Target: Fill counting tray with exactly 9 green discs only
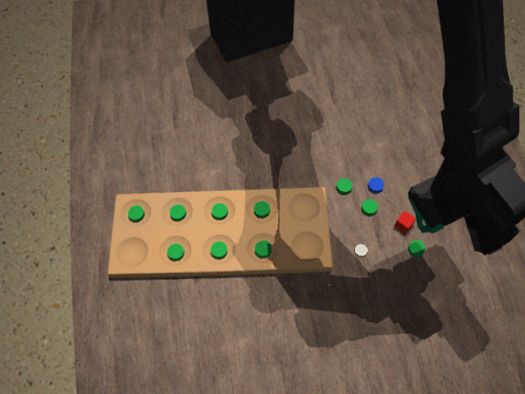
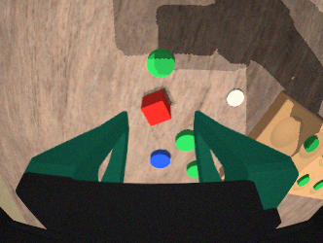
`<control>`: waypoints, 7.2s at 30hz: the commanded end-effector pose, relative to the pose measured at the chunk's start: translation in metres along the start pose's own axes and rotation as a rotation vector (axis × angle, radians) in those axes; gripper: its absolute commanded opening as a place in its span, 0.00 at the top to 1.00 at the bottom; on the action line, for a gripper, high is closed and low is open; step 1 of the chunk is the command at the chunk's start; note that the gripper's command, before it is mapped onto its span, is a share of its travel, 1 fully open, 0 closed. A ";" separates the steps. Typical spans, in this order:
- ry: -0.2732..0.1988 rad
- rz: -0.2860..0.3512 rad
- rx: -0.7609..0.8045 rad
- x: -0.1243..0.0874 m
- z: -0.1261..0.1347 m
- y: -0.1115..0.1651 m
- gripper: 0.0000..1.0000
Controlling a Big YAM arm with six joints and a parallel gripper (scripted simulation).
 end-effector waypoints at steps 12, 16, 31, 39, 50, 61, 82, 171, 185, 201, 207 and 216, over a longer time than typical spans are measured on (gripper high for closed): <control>-0.004 -0.021 0.003 0.003 0.003 -0.010 0.56; -0.004 -0.029 0.004 0.004 0.002 -0.014 0.56; -0.002 -0.035 0.002 0.016 0.000 -0.019 0.56; -0.001 -0.034 0.002 0.027 -0.001 -0.019 0.56; 0.001 -0.033 0.002 0.041 -0.002 -0.018 0.56; -0.001 -0.030 0.001 0.060 -0.001 -0.017 0.56; -0.004 -0.027 -0.002 0.085 0.001 -0.015 0.56; 0.001 -0.022 0.001 0.104 -0.002 -0.012 1.00; -0.009 -0.019 0.000 0.074 0.005 -0.008 1.00; 0.009 0.018 0.006 0.004 -0.003 0.004 1.00; 0.010 0.010 -0.013 0.012 -0.022 -0.005 1.00; 0.022 0.046 -0.039 0.039 -0.100 -0.009 1.00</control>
Point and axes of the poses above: the point where the finger pads meet when closed, its own x axis out along the fingers, its own z axis across the jaws, y = z × x, the point moved 1 cm from there along -x, back along the fingers, and after that the axes turned 6 degrees about x, right-handed, at the moved point
